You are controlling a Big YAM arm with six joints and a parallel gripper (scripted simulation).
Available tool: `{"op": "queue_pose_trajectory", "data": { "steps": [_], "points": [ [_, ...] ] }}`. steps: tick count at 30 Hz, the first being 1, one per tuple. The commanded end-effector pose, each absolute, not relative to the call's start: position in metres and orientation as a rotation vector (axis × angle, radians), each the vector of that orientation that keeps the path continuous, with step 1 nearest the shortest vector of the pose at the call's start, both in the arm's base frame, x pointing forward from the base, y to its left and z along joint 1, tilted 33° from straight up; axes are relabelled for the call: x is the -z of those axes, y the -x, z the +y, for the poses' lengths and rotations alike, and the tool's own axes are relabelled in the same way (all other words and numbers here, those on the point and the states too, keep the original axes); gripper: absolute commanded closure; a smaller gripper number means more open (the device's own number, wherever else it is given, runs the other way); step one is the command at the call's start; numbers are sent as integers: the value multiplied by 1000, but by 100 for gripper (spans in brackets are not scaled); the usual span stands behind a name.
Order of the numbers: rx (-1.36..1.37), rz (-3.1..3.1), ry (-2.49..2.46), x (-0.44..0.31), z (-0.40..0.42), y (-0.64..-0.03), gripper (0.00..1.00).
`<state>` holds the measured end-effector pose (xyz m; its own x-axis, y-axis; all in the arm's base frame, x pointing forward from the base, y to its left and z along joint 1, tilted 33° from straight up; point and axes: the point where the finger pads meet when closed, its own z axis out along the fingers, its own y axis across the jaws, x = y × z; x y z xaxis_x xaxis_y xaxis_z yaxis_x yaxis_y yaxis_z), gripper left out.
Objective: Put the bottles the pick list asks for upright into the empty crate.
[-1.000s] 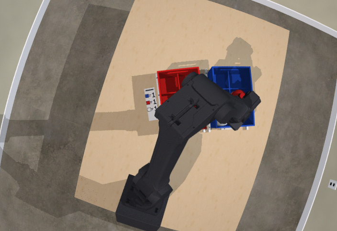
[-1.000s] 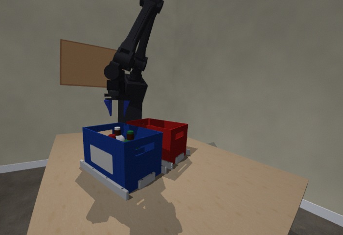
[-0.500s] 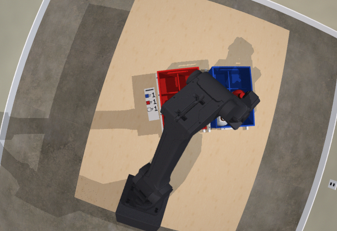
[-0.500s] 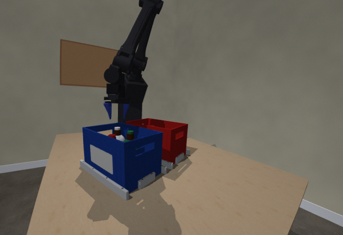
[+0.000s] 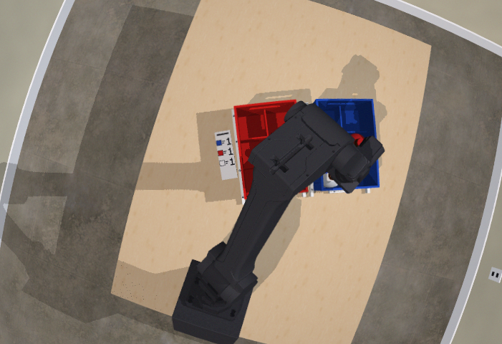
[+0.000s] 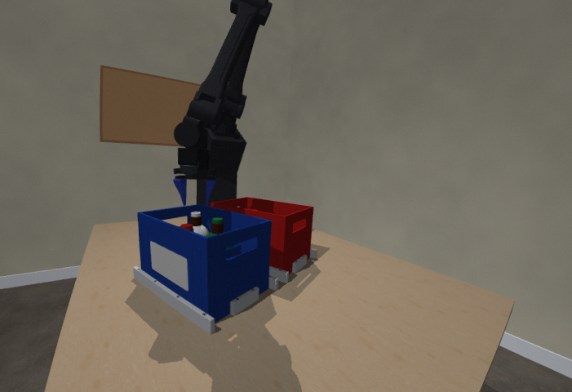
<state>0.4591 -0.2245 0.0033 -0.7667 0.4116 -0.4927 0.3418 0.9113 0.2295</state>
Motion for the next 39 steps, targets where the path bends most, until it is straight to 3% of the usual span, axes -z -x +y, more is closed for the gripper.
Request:
{"op": "queue_pose_trajectory", "data": {
  "steps": [1, 39],
  "points": [
    [-164, 2502, -541, -3, -228, -471, 39],
    [-163, 2507, -540, 28, -227, -486, 39]
  ]
}}
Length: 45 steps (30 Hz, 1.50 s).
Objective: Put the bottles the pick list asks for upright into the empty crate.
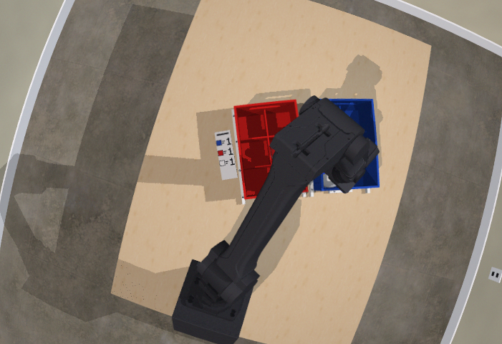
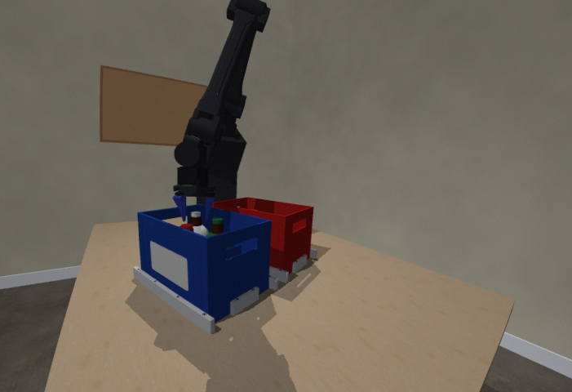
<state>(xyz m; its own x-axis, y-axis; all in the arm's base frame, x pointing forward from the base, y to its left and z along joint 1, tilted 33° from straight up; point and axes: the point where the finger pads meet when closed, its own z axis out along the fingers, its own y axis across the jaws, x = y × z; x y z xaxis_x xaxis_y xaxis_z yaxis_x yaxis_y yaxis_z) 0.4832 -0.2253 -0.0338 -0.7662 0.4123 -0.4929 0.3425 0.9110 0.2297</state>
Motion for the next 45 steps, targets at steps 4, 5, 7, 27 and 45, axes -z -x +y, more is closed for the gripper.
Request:
{"op": "queue_pose_trajectory", "data": {
  "steps": [4, 5, 7, 27, 45],
  "points": [
    [-163, 2507, -540, 28, -227, -486, 39],
    [-163, 2507, -540, 28, -227, -486, 39],
    [-163, 2507, -540, 28, -227, -486, 39],
    [-163, 2507, -540, 28, -227, -486, 100],
    [-163, 2507, -540, 28, -226, -486, 100]
  ]
}}
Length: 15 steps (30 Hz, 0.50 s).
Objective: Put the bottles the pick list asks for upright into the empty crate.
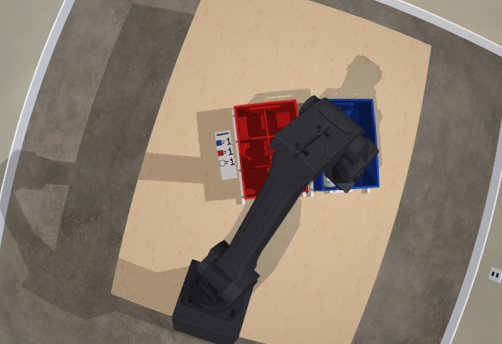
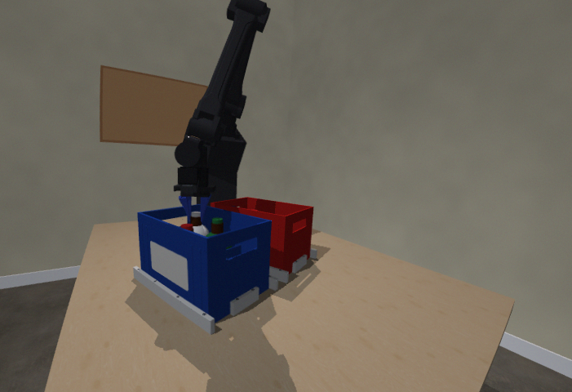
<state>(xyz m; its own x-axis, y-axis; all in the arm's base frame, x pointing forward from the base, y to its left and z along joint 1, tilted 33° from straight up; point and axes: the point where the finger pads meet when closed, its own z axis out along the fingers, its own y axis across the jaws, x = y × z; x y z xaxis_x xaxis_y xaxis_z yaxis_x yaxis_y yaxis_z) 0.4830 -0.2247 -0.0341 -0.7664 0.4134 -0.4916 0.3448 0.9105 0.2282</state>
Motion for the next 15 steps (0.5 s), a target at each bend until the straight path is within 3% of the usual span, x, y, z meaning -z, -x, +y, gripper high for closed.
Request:
{"op": "queue_pose_trajectory", "data": {
  "steps": [1, 15],
  "points": [
    [-163, 2507, -540, 28, -226, -486, 100],
    [-158, 2506, -543, 10, -230, -471, 100]
  ]
}}
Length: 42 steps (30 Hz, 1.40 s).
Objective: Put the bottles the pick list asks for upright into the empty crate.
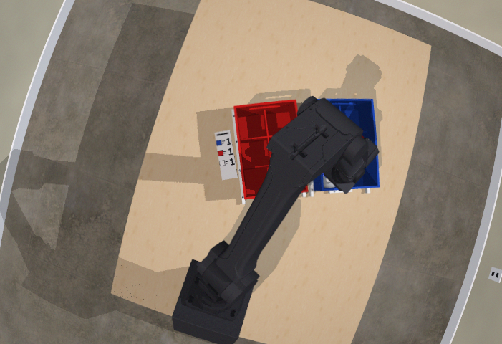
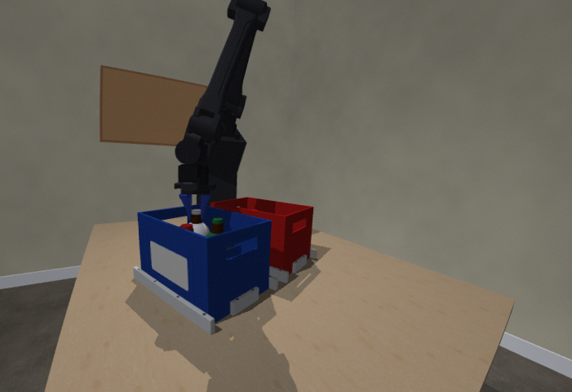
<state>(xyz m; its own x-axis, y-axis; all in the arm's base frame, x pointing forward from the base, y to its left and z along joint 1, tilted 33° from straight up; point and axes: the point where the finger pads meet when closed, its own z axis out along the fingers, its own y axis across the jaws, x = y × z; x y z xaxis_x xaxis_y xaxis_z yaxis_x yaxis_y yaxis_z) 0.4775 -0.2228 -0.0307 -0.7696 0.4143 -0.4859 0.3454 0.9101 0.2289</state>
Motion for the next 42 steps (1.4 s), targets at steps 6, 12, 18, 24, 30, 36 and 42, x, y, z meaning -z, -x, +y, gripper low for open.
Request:
{"op": "queue_pose_trajectory", "data": {
  "steps": [6, 12, 18, 24, 30, 36, 42],
  "points": [
    [-158, 2506, -543, 2, -230, -465, 100],
    [-158, 2507, -543, -6, -230, -460, 100],
    [-158, 2507, -543, -12, -230, -456, 100],
    [-158, 2507, -543, -20, -229, -450, 100],
    [-158, 2507, -543, -28, -229, -445, 100],
    [-158, 2507, -543, -34, -229, -441, 100],
    [-158, 2507, -543, -42, -229, -436, 100]
  ]
}}
